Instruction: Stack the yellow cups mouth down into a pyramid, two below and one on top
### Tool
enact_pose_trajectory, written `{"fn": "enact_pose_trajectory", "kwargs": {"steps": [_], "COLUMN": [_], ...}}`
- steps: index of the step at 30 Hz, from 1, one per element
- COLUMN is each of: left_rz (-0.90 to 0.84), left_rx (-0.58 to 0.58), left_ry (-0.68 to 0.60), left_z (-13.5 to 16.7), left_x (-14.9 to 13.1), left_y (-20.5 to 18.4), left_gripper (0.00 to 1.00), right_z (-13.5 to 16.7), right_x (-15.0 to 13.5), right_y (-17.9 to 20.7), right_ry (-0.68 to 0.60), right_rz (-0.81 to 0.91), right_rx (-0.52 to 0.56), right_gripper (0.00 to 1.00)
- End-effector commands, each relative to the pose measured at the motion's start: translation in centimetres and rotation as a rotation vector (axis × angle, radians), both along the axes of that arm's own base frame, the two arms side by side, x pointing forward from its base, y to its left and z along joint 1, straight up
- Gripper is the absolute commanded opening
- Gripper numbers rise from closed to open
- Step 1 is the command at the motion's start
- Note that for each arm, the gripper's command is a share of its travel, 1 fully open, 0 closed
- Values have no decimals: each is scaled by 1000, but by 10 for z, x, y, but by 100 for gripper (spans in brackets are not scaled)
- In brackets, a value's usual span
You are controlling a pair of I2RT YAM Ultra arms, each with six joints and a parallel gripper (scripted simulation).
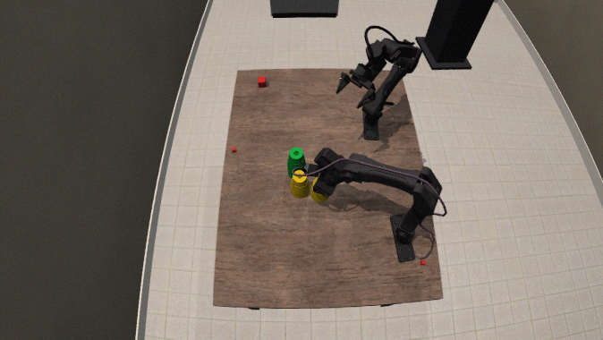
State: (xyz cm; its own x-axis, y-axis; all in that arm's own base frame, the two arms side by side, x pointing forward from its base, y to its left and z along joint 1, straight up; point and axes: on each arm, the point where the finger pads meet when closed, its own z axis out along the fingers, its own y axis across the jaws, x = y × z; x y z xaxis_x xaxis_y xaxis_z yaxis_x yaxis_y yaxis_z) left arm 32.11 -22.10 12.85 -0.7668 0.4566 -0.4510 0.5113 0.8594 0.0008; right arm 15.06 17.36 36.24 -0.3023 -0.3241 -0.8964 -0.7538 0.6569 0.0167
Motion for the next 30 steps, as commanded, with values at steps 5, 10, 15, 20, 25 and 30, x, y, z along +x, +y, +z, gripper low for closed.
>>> {"fn": "enact_pose_trajectory", "kwargs": {"steps": [5, 10, 15, 20, 25, 30], "left_rz": [1, 1, 1, 1, 1, 1], "left_rx": [-27, -36, -29, -33, -29, -30], "left_ry": [-43, -55, -46, -51, -46, -47], "left_z": [-3, -1, -7, -8, -11, -14], "left_x": [11, 13, 11, 12, 11, 11], "left_y": [-3, -5, -3, -4, -3, -3], "left_gripper": [0, 0, 0, 0, 0, 0], "right_z": [2, 2, 2, 2, 2, 2], "right_x": [-3, -3, -3, -3, -3, -3], "right_y": [-2, -2, -2, -2, -2, -2], "right_ry": [-5, -5, -5, -5, -5, -5], "right_rz": [1, 1, 1, 1, 1, 1], "right_rx": [11, 11, 11, 11, 11, 11], "right_gripper": [100, 100, 100, 100, 100, 100]}}
